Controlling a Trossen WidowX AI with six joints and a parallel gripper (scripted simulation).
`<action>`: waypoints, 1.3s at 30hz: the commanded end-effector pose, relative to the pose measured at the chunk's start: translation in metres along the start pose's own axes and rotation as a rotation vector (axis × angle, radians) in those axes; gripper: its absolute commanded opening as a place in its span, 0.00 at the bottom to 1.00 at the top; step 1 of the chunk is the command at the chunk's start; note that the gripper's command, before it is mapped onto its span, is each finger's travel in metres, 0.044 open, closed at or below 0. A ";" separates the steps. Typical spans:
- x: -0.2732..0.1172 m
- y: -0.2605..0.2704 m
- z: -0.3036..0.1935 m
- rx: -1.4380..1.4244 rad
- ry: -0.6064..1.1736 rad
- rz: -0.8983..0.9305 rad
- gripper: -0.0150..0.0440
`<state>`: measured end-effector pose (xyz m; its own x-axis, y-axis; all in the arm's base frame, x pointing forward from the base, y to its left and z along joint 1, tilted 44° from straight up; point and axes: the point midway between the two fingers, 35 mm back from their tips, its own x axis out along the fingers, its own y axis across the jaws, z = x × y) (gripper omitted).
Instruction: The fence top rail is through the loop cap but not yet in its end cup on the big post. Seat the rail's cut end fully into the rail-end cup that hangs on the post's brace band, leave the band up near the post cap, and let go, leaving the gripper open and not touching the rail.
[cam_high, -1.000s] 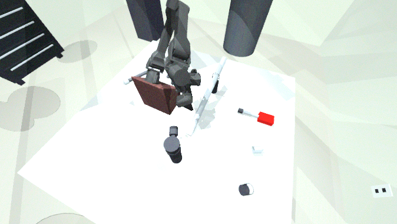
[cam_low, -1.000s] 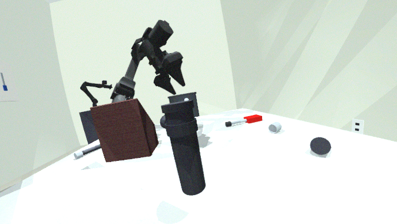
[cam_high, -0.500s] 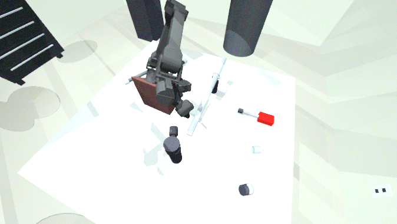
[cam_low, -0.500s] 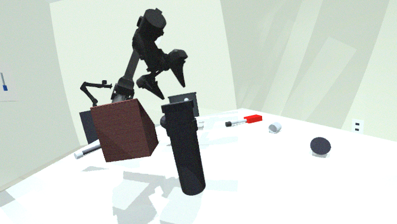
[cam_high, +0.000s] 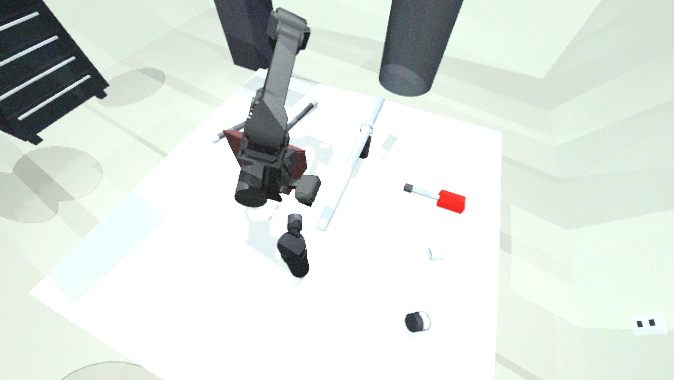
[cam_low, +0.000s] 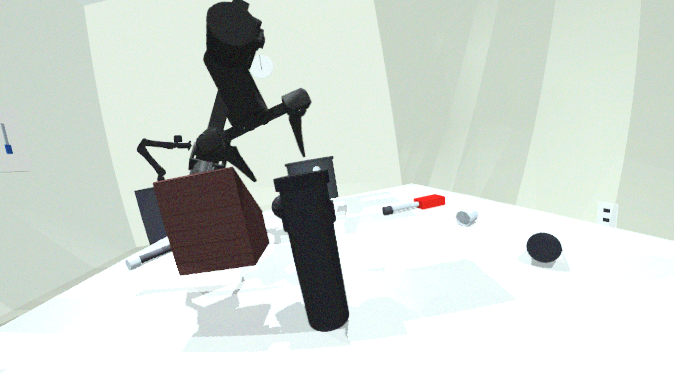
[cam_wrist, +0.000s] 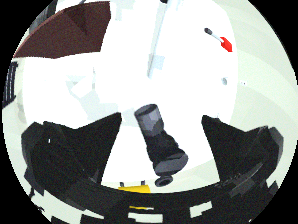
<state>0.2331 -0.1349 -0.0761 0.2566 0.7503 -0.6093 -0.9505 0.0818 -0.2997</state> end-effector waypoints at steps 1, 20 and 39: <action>-0.003 0.011 -0.023 -0.293 -0.026 0.011 1.00; 0.019 0.018 -0.025 -0.307 -0.039 0.006 1.00; 0.047 0.017 -0.026 -0.333 -0.030 0.024 1.00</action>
<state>0.2333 -0.1214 -0.1259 0.2276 0.7655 -0.6018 -0.8442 -0.1529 -0.5137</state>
